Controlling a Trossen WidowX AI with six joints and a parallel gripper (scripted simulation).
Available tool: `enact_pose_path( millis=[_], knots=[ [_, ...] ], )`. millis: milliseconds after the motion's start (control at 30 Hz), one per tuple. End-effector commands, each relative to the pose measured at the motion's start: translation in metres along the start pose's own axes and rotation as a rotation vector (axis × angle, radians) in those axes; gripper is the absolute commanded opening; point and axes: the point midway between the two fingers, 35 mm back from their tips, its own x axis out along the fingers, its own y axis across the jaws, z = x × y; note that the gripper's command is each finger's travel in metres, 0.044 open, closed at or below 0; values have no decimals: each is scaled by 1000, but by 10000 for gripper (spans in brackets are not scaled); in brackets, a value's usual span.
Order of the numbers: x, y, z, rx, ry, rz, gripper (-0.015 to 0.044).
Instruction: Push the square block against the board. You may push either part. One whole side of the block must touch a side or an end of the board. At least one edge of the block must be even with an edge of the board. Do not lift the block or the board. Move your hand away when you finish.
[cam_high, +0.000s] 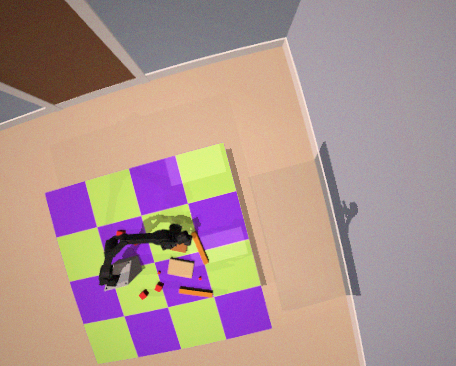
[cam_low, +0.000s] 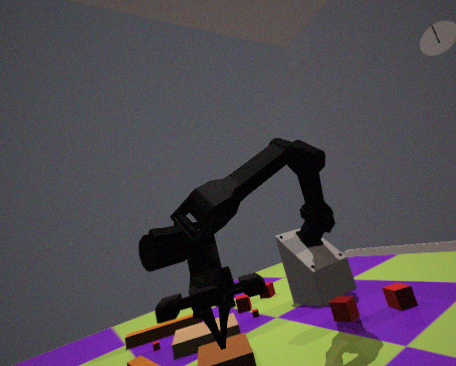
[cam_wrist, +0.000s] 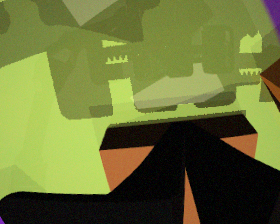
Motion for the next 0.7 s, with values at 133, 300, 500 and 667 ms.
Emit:
enact_pose_path(
  millis=[133, 300, 500, 667],
  knots=[
    [53, -1, 4, -16, -5, 3, 0],
    [53, -1, 3, -16, -5, 3, 0],
    [53, -2, -5, -15, -4, 3, 0],
    [54, -3, -13, -15, -4, 3, 0]
  ],
)
